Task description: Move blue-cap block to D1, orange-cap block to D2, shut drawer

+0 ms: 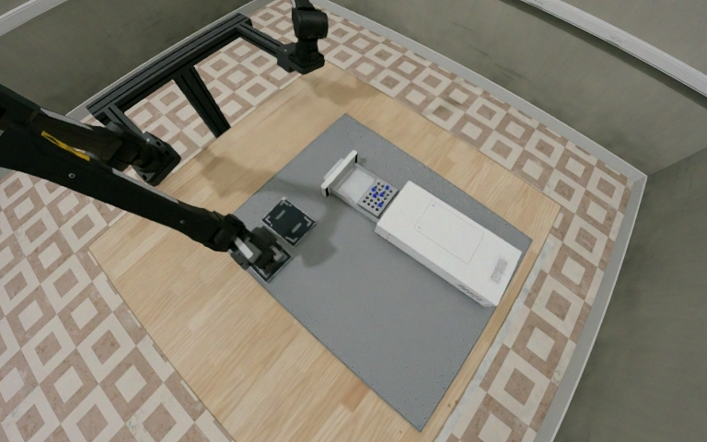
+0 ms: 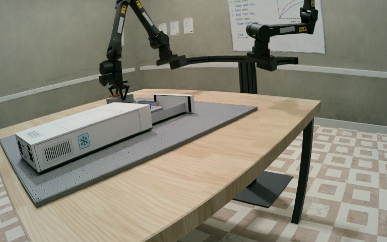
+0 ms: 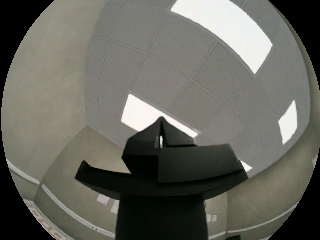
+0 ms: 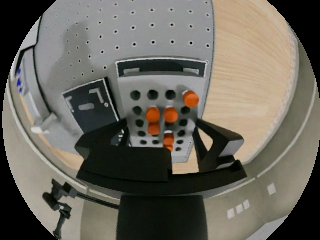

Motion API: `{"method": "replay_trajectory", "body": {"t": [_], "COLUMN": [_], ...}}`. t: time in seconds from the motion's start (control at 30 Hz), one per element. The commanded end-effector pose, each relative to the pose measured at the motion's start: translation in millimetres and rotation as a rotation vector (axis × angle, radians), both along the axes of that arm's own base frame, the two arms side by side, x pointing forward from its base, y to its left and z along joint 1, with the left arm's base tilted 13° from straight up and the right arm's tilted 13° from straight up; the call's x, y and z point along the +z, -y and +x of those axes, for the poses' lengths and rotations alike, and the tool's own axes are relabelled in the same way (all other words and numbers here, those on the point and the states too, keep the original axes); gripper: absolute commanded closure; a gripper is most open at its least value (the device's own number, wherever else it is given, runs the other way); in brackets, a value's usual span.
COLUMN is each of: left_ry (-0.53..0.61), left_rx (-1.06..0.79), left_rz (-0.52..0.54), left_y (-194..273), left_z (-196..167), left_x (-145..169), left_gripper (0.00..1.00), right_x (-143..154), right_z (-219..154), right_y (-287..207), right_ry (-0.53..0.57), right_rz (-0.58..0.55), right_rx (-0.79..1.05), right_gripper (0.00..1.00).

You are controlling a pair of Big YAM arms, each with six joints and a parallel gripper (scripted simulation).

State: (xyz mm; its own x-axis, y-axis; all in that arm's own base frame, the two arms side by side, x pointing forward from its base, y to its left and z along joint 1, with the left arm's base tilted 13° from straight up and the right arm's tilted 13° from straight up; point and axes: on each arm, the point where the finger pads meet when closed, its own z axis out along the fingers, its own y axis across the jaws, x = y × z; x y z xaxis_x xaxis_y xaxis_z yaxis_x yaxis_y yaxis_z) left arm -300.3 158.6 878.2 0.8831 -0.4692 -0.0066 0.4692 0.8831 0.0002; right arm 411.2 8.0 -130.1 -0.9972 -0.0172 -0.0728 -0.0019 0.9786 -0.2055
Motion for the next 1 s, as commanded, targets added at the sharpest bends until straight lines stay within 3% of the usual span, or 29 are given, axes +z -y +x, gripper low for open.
{"method": "replay_trajectory", "body": {"t": [0.0,0.97], "left_ry": [-0.030,-0.030], "left_rx": [-0.002,-0.002], "left_rz": [0.018,0.018], "left_y": [10,10], "left_z": [21,21], "left_x": [8,8], "left_gripper": [1.00,1.00], "right_x": [16,2], "right_z": [35,29], "right_y": [-4,0], "right_ry": [0.080,0.054], "right_rz": [0.011,0.008], "right_rx": [0.014,0.011], "right_gripper": [1.00,1.00]}}
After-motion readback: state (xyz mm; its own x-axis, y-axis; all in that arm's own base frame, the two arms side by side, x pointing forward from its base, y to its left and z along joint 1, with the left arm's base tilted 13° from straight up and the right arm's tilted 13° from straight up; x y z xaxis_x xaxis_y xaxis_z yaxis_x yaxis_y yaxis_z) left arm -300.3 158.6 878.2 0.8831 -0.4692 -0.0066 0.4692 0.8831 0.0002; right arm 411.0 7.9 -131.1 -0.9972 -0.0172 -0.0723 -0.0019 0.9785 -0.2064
